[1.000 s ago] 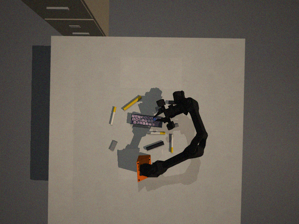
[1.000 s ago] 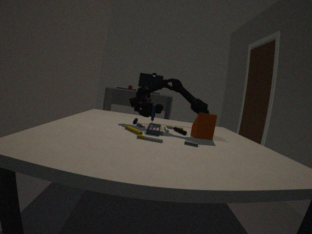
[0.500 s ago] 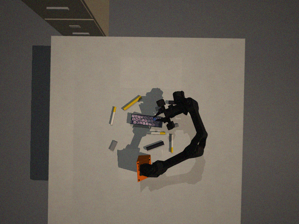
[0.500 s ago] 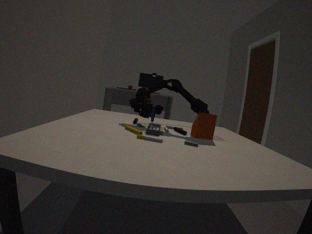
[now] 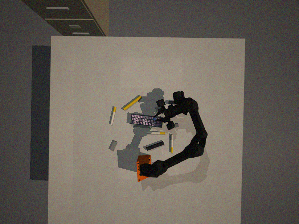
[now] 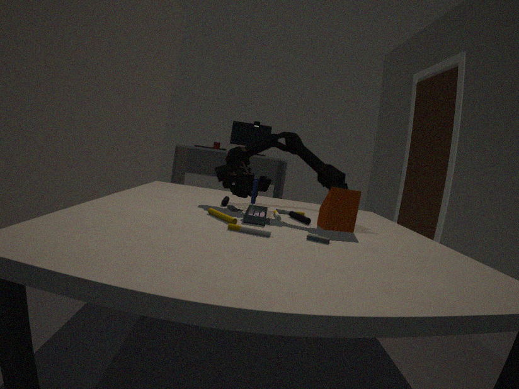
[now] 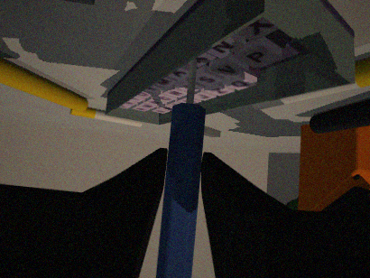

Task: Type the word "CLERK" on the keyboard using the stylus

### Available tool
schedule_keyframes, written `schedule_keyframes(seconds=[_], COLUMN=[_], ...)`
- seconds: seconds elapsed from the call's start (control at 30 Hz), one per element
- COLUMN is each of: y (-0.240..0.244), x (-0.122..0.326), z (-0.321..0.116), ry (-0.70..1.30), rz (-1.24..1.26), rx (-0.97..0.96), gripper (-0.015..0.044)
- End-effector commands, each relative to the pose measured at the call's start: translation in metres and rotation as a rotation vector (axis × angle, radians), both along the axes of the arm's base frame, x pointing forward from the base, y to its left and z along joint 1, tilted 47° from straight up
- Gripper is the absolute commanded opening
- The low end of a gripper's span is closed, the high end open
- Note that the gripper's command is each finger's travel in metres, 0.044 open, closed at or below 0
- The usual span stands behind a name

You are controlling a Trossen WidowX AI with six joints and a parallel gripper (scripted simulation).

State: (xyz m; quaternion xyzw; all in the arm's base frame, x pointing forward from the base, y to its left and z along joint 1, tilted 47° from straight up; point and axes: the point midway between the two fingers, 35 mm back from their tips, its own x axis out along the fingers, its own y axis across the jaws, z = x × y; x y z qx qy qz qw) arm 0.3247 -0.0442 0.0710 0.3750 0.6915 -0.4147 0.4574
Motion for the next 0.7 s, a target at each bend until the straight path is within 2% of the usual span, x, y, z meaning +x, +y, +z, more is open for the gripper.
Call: schedule_keyframes(seconds=[0.0,0.37,0.67], y=[-0.002,0.0,0.026], x=[0.0,0.0,-0.007], z=[-0.002,0.0,0.024], ry=[0.0,0.0,0.0], rz=[0.004,0.004,0.004], rx=[-0.003,-0.003,-0.002], gripper=[0.0081,0.0081,0.0081])
